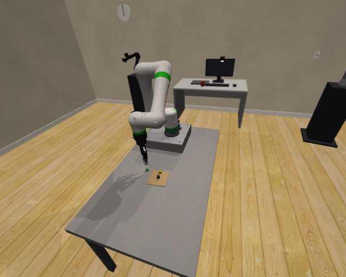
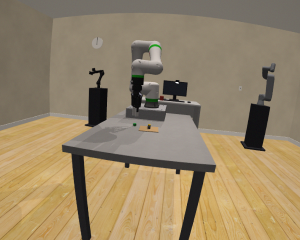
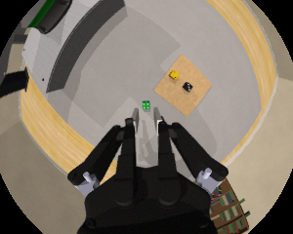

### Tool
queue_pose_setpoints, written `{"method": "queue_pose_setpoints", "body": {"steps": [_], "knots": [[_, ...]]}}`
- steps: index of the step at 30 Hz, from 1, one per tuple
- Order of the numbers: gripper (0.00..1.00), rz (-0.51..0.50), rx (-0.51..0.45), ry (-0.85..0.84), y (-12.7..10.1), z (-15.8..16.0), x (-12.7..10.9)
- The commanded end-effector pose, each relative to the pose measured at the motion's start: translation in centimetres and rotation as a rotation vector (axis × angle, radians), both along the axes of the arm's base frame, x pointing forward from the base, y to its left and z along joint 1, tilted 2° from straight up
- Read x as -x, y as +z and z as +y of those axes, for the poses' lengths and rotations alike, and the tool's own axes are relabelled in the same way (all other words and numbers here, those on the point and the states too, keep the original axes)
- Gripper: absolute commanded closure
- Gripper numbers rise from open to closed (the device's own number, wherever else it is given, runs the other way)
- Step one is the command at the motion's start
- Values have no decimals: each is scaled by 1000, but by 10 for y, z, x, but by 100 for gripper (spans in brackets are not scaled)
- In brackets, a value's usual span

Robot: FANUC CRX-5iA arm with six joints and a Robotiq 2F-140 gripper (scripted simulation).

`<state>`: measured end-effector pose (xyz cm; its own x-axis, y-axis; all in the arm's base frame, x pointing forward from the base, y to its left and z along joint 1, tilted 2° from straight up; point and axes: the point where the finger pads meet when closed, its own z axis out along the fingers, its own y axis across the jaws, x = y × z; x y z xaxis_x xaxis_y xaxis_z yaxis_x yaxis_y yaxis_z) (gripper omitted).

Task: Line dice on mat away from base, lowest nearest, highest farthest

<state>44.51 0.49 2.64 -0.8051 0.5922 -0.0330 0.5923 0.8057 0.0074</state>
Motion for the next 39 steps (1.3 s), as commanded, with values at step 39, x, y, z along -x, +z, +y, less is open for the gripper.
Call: {"method": "queue_pose_setpoints", "body": {"steps": [39], "knots": [[79, 0, 0, 0, -34, -1, -2]]}}
